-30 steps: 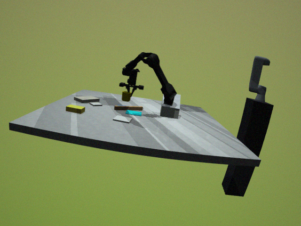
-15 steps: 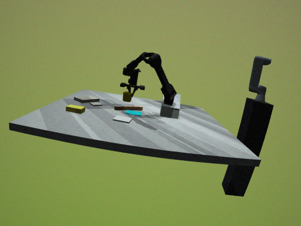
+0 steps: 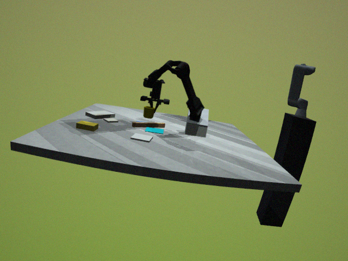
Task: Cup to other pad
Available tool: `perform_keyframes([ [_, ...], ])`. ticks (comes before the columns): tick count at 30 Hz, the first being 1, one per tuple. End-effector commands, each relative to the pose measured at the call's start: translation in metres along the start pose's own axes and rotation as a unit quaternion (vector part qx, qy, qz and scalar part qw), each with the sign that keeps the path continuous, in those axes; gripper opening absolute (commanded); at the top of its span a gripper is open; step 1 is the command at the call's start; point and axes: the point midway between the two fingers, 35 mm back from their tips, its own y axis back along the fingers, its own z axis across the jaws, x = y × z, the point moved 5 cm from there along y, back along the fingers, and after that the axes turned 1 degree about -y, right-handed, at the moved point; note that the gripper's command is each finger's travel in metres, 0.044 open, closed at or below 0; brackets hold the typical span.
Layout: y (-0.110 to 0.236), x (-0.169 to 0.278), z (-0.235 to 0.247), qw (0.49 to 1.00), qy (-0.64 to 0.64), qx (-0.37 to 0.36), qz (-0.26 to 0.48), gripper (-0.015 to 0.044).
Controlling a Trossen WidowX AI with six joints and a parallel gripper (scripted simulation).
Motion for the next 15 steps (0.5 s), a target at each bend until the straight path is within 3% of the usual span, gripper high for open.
perform_keyframes([
  [1, 0.000, 0.008, -0.005, 1.000, -0.003, -0.001, 0.003, 0.0000],
  [15, 0.001, 0.029, -0.017, 1.000, -0.003, -0.001, 0.003, 0.0000],
])
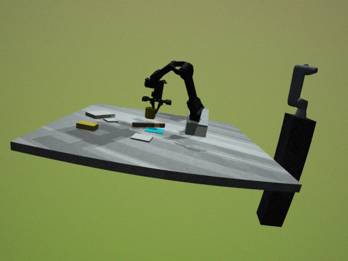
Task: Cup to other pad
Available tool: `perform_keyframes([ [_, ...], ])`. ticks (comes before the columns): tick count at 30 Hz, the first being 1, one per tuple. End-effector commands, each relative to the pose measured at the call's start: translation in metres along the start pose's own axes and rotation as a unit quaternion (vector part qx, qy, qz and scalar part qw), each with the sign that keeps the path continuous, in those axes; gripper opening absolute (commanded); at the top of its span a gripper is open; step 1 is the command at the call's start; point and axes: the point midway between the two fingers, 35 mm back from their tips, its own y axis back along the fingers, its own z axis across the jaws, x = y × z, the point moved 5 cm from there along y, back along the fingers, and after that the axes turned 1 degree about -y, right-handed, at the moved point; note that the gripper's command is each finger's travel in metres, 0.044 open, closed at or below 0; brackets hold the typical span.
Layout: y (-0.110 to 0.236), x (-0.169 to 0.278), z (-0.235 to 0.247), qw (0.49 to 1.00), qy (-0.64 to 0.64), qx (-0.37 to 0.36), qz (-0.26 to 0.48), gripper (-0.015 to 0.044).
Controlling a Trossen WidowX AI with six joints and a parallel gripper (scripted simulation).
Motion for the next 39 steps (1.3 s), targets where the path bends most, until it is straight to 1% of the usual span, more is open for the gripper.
perform_keyframes([
  [1, 0.000, 0.008, -0.005, 1.000, -0.004, 0.000, 0.004, 0.0000],
  [39, 0.001, 0.063, -0.039, 1.000, -0.005, 0.001, 0.005, 0.0000],
])
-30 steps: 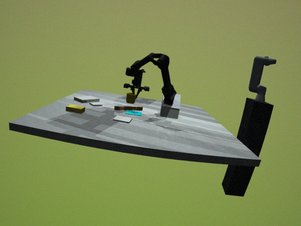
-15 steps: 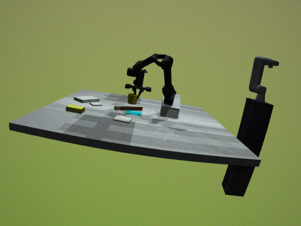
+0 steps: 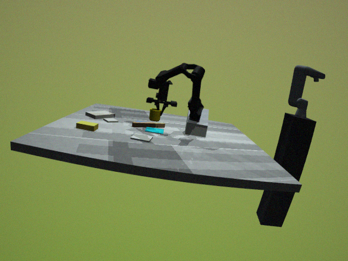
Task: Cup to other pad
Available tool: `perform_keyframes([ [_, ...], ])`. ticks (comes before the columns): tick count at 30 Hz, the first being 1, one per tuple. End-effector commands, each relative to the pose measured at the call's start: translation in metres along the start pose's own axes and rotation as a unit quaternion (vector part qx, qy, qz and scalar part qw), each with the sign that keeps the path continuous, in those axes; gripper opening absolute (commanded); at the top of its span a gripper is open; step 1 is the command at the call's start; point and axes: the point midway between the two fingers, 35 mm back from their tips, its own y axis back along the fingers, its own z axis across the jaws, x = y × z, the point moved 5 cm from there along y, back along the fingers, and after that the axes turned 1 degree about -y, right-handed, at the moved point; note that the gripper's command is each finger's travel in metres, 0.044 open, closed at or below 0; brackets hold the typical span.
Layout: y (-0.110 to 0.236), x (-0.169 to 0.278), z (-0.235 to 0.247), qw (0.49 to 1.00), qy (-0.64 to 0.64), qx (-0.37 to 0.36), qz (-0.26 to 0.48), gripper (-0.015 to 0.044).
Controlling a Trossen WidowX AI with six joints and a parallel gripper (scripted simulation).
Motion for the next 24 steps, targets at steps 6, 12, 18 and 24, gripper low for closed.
perform_keyframes([
  [6, -0.001, 0.013, -0.011, 1.000, -0.005, 0.001, 0.004, 0.0000],
  [12, -0.004, 0.014, -0.011, 1.000, -0.005, 0.001, 0.004, 0.0000],
  [18, -0.012, 0.014, -0.011, 1.000, -0.005, 0.001, 0.004, 0.0000],
  [24, -0.019, 0.015, -0.011, 1.000, -0.005, 0.001, 0.004, 0.0000],
])
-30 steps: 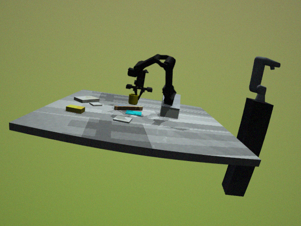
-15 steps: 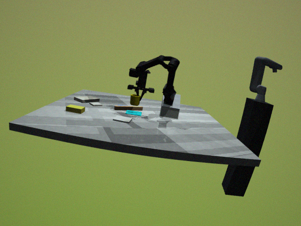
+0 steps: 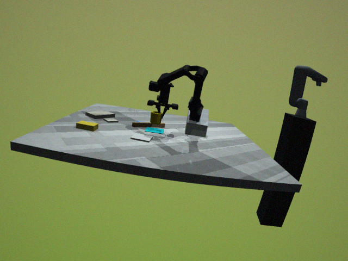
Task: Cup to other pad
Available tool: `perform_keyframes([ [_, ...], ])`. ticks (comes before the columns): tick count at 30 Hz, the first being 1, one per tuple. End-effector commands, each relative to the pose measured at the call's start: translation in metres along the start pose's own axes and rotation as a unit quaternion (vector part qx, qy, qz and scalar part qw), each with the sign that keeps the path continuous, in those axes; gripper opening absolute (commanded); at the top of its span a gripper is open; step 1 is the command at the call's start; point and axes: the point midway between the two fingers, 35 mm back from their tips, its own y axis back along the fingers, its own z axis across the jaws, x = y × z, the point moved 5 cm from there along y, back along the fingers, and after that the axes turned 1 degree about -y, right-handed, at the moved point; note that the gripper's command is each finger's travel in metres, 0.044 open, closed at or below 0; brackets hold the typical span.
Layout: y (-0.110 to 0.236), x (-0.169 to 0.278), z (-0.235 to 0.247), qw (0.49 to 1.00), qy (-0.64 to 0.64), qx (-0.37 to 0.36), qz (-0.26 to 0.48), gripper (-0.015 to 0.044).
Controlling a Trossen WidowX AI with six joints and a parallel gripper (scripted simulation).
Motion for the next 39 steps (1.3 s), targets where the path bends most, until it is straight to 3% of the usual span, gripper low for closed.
perform_keyframes([
  [1, -0.006, 0.000, -0.002, 1.000, -0.004, 0.001, 0.003, 0.0000],
  [39, -0.037, 0.003, -0.002, 1.000, 0.000, 0.000, 0.002, 0.0000],
])
